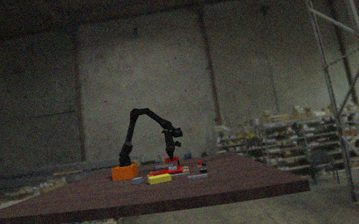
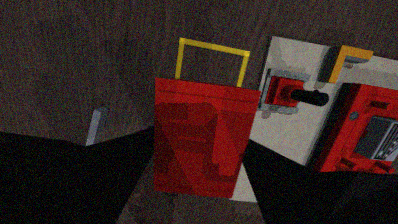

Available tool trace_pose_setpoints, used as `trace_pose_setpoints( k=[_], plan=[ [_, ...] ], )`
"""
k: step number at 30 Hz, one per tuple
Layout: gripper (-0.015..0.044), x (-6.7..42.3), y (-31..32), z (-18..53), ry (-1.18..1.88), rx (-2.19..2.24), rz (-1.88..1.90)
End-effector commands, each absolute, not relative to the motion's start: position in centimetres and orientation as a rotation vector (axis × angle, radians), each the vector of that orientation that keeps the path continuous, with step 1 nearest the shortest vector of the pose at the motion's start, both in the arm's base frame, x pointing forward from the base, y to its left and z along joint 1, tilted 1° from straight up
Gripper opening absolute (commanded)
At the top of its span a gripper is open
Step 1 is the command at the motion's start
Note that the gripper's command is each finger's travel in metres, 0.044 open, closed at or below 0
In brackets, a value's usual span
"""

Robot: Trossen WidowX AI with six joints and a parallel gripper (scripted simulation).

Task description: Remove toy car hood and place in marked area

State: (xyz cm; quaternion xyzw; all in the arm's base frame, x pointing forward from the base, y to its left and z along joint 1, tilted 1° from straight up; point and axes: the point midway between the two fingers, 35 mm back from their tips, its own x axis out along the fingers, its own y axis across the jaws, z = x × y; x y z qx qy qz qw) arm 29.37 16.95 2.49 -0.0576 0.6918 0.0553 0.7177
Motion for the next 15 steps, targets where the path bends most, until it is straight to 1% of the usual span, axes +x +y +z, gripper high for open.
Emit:
trace_pose_setpoints(
  k=[1, 15],
  plan=[
    [0.0000, 29.22, 16.83, 2.11, 1.534, -0.128, 0.117],
    [0.0000, 29.21, 16.80, 1.23, 1.534, -0.128, 0.117]
  ],
)
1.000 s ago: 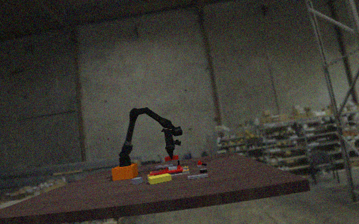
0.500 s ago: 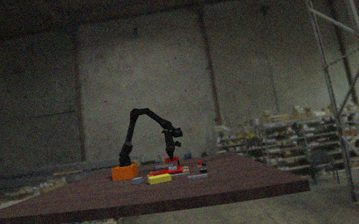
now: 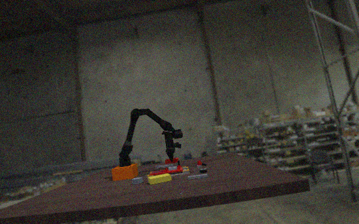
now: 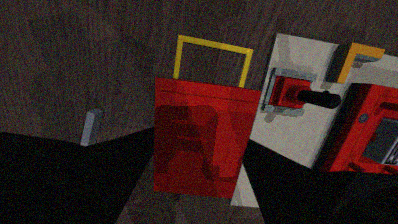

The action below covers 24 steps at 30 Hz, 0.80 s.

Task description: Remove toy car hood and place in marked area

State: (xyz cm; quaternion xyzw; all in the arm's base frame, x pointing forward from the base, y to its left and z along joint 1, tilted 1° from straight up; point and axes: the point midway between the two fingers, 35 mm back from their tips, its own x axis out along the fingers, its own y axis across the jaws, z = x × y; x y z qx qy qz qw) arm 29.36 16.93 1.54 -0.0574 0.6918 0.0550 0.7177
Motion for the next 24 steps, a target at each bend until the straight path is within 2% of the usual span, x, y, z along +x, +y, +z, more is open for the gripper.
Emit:
trace_pose_setpoints(
  k=[1, 24],
  plan=[
    [0.0000, 29.2, 16.8, 1.2, 1.534, -0.128, 0.117],
    [0.0000, 29.1, 16.7, -0.3, 1.535, -0.128, 0.117]
  ],
)
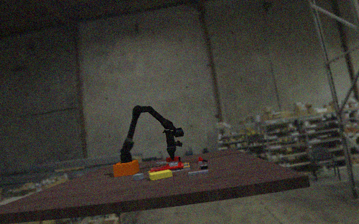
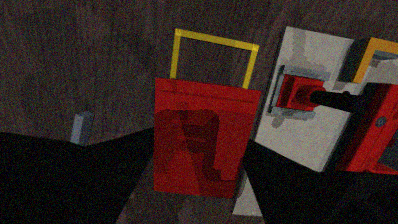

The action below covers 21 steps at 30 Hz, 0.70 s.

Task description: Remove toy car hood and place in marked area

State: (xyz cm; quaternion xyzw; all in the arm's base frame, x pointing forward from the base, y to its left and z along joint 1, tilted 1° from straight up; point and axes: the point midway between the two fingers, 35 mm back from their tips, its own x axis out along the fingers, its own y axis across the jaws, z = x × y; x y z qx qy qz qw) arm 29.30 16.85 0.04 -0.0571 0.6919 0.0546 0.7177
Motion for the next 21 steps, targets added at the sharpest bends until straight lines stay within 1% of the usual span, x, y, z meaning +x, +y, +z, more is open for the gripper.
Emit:
trace_pose_setpoints(
  k=[1, 21],
  plan=[
    [0.0000, 29.12, 16.71, -0.33, 1.535, -0.128, 0.117],
    [0.0000, 29.08, 16.66, -1.24, 1.535, -0.128, 0.117]
  ],
)
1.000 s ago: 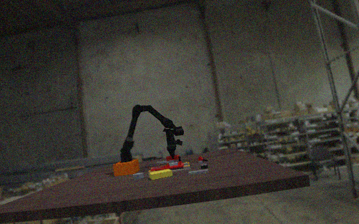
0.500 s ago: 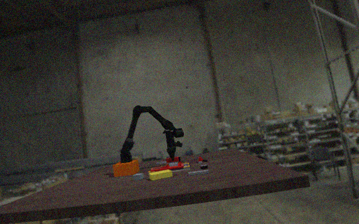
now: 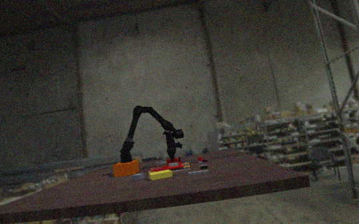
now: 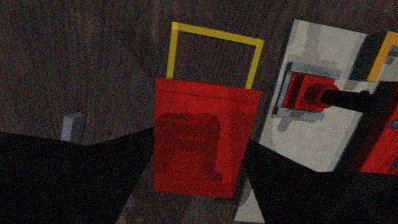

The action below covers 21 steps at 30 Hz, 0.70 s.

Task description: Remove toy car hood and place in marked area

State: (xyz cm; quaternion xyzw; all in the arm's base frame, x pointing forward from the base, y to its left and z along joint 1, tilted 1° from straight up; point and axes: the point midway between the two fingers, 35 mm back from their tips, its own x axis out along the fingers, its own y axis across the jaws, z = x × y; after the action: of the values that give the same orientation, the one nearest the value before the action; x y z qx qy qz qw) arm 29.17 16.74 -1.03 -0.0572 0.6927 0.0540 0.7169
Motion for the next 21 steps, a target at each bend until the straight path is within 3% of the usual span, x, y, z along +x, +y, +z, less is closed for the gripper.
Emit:
trace_pose_setpoints(
  k=[1, 21],
  plan=[
    [0.0000, 29.08, 16.66, -1.29, 1.535, -0.128, 0.117],
    [0.0000, 29.11, 16.64, -2.28, 1.535, -0.129, 0.117]
  ],
)
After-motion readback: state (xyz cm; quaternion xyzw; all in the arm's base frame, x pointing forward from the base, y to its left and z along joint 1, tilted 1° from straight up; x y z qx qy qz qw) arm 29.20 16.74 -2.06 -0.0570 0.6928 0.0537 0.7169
